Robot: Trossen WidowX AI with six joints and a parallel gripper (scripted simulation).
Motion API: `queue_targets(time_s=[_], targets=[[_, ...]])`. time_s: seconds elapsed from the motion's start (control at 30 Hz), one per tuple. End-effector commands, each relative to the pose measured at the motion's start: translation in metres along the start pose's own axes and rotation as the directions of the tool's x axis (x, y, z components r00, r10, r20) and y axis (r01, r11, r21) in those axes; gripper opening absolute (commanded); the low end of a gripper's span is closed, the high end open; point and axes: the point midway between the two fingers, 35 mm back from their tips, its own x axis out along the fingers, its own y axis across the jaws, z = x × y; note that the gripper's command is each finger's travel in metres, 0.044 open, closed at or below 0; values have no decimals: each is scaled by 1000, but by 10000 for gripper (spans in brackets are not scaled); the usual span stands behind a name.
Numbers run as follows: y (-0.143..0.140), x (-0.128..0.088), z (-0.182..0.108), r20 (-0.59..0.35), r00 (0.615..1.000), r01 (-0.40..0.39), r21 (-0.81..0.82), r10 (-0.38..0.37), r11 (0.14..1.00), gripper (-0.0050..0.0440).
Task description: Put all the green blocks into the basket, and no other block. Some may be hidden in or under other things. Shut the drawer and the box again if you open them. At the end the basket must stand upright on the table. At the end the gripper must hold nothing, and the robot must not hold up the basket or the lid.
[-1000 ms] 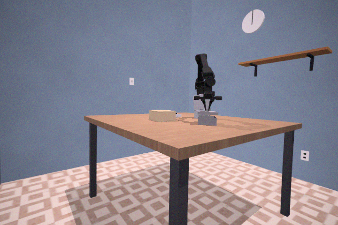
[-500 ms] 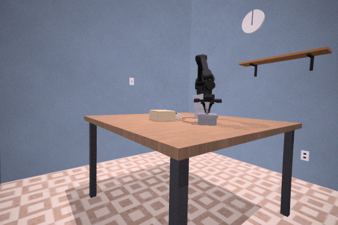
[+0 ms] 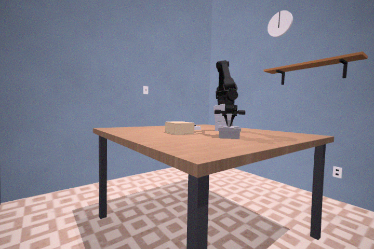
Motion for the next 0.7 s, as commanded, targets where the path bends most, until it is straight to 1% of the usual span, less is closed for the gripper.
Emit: queue_targets(time_s=[0.0, 0.17, 0.43, 0.47, 0.67], targets=[[-1, 7, -1, -4, 1000, 3, -4, -3, 1000, 0], [-1, 12, -1, -4, 1000, 3, -4, -3, 1000, 0], [-1, 12, -1, -4, 1000, 3, -4, -3, 1000, 0], [-1, 12, -1, -4, 1000, 3, -4, -3, 1000, 440], [-1, 12, -1, -4, 1000, 3, -4, -3, 1000, 440]])
